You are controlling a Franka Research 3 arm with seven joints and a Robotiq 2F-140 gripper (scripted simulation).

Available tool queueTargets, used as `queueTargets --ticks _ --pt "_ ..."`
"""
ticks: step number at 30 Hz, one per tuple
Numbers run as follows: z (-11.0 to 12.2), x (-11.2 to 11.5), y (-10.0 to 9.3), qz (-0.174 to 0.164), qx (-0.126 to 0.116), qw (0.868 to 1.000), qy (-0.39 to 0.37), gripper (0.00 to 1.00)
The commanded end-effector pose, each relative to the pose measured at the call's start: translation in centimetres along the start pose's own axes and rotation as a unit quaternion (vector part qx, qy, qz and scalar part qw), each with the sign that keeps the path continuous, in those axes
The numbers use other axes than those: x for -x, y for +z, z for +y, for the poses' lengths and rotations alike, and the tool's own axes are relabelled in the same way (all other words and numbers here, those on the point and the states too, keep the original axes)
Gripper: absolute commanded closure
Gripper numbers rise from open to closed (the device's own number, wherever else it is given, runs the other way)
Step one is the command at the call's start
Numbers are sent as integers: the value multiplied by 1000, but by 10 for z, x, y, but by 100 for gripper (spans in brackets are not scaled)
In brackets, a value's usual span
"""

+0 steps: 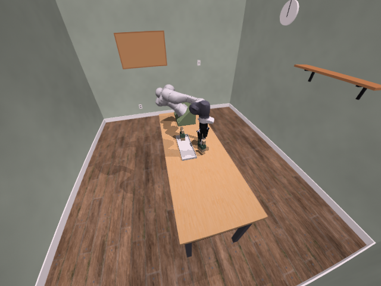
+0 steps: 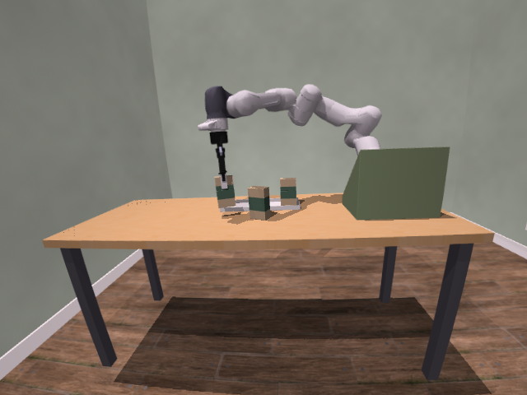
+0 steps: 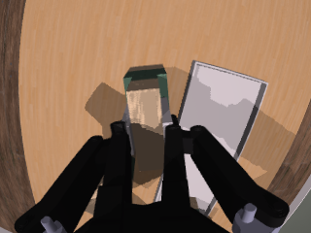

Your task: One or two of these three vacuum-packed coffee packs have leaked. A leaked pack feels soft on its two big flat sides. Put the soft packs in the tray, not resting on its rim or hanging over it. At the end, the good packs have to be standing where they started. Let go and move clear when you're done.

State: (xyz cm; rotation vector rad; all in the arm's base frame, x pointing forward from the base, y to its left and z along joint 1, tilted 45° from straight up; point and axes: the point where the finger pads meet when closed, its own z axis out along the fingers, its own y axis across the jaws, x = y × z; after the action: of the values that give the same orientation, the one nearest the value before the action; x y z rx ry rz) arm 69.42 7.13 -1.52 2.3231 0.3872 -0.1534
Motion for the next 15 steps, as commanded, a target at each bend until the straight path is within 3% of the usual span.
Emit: queueTargets --ticks 1,12,15 --pt "14 0 -4 6 -1 1000 -2 77" --pt "89 24 -3 6 -1 1000 -2 77" --pt "96 26 -3 6 -1 1000 -2 77"
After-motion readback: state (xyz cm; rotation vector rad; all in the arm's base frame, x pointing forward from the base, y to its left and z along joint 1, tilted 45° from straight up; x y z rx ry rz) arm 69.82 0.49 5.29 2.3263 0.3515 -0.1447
